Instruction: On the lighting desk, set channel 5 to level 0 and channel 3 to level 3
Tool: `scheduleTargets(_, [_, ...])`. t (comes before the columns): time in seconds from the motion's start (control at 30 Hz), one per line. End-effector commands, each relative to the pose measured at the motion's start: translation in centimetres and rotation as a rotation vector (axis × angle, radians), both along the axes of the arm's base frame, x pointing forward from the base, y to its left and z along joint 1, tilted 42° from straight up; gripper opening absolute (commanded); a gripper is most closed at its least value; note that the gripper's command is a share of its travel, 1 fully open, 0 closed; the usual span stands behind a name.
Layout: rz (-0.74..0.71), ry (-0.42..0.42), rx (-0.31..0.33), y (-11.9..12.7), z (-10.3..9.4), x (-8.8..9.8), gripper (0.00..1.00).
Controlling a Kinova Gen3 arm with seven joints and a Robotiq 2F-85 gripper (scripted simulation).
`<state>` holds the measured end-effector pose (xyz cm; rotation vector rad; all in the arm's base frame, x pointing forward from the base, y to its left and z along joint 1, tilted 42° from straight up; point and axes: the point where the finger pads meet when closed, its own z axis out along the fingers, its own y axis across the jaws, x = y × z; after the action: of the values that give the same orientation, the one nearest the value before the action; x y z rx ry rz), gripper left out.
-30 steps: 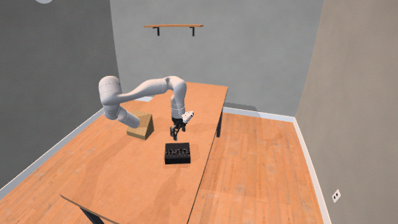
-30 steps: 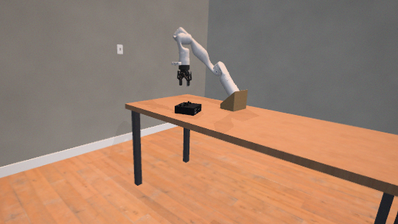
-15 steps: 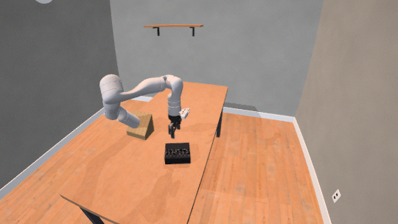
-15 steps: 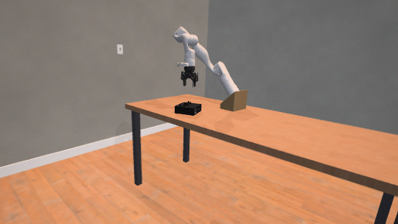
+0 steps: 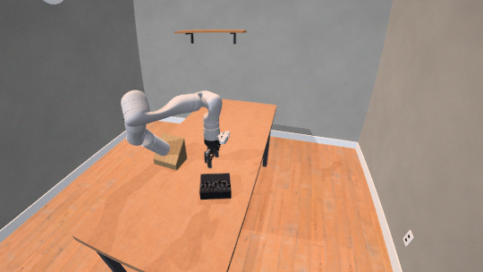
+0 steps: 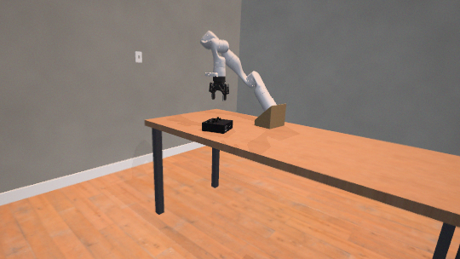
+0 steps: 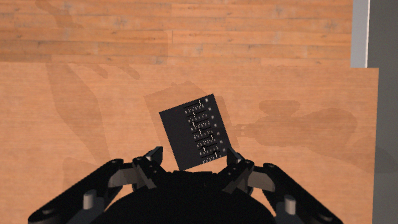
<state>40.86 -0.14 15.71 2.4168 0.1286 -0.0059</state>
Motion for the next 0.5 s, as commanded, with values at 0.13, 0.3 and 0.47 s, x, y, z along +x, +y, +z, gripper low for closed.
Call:
scheduleTargets(0.13, [0.032,0.018,-0.008,-0.06,0.0,0.12,1.0])
scheduleTargets(0.3, [0.063,0.043,-0.015,-0.35,0.04,0.24,1.0])
scheduleTargets(0.47, [0.092,0.067,-0.022,-0.62,0.07,0.36,1.0])
